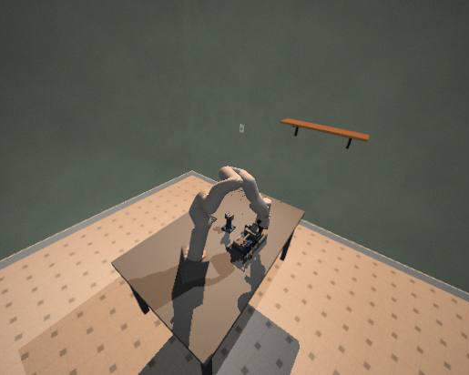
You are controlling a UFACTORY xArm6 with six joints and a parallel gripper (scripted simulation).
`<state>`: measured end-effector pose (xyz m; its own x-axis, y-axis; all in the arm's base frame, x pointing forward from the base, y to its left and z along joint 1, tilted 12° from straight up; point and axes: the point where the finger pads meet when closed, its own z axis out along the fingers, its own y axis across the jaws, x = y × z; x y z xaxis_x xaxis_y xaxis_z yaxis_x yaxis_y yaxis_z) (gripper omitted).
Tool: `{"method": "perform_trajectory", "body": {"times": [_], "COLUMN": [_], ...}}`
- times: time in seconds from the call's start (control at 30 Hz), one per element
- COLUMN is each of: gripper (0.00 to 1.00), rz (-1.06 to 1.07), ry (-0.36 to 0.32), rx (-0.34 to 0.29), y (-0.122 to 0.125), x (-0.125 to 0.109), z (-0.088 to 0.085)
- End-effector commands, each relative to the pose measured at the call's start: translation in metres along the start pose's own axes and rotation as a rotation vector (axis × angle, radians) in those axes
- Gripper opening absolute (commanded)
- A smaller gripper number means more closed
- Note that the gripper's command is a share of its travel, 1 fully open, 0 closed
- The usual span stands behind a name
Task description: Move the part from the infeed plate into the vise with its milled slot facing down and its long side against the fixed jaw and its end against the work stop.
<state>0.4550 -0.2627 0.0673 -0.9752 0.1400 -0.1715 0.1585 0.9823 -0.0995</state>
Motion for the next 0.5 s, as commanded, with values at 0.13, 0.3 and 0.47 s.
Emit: {"method": "perform_trajectory", "body": {"times": [0.13, 0.3, 0.47], "gripper": [0.0, 0.0, 0.0], "rz": [0.0, 0.0, 0.0], "ry": [-0.004, -0.004, -0.004], "rx": [0.001, 0.001, 0.001], "y": [-0.0006, -0.0006, -0.0006], "x": [-0.0015, -0.0015, -0.0016], "z": [-0.0009, 0.0001, 0.0014]}}
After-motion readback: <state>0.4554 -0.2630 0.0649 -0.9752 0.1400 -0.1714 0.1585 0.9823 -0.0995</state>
